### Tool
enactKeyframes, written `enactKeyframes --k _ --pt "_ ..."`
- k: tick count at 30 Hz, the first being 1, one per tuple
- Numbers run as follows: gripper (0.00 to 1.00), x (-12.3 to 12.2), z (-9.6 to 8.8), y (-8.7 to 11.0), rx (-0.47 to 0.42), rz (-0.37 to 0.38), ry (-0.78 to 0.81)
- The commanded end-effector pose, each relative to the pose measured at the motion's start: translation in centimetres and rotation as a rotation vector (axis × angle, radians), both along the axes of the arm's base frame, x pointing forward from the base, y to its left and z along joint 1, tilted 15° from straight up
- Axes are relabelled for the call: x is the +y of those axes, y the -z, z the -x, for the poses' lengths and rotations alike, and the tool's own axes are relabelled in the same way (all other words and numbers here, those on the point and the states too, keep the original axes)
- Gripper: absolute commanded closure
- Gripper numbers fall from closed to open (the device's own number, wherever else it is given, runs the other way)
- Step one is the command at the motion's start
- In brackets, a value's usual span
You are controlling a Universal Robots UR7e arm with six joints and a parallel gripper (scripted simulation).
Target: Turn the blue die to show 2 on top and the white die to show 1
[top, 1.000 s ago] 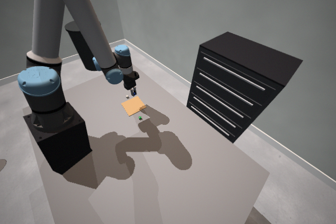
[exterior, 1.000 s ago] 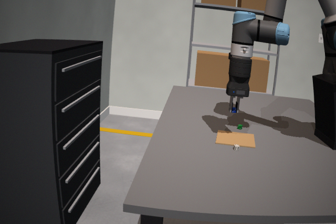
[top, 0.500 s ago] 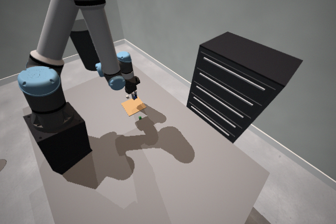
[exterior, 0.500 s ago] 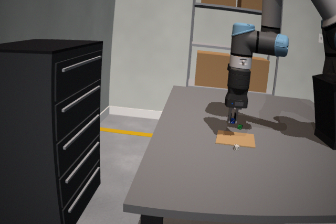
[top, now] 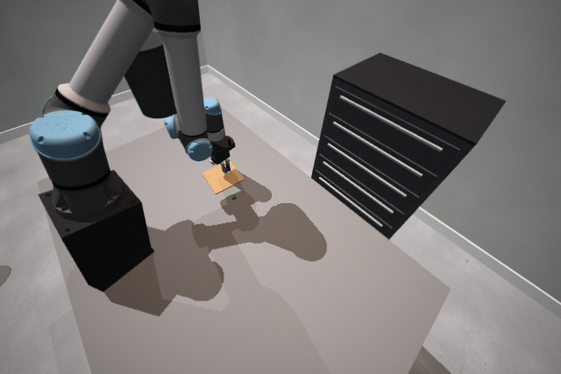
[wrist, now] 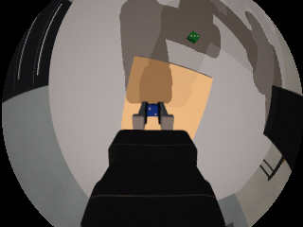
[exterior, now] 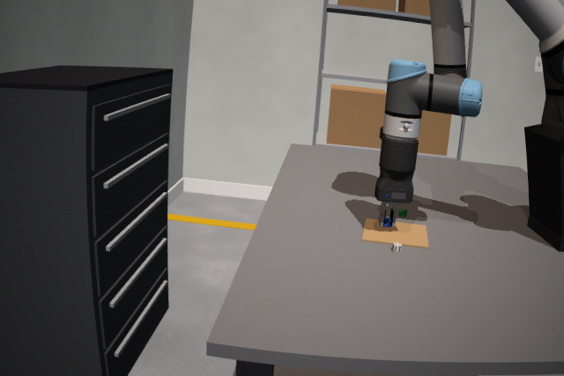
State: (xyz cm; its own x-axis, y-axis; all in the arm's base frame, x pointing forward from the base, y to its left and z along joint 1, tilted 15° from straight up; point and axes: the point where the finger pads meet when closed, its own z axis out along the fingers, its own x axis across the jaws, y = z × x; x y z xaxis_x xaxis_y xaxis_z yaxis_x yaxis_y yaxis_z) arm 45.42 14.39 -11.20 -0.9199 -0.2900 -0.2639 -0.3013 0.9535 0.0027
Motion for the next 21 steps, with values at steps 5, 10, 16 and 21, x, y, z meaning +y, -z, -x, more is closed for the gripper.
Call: enactKeyframes --k 5,10,16,21 --pt "0.66 0.08 -0.25 0.75 -0.002 0.0 0.0" --pt "0.66 0.08 -0.26 0.76 -0.002 0.0 0.0" --pt "0.66 0.08 -0.26 0.76 -0.002 0.0 0.0" --pt "0.66 0.08 -0.26 0.76 -0.002 0.0 0.0"
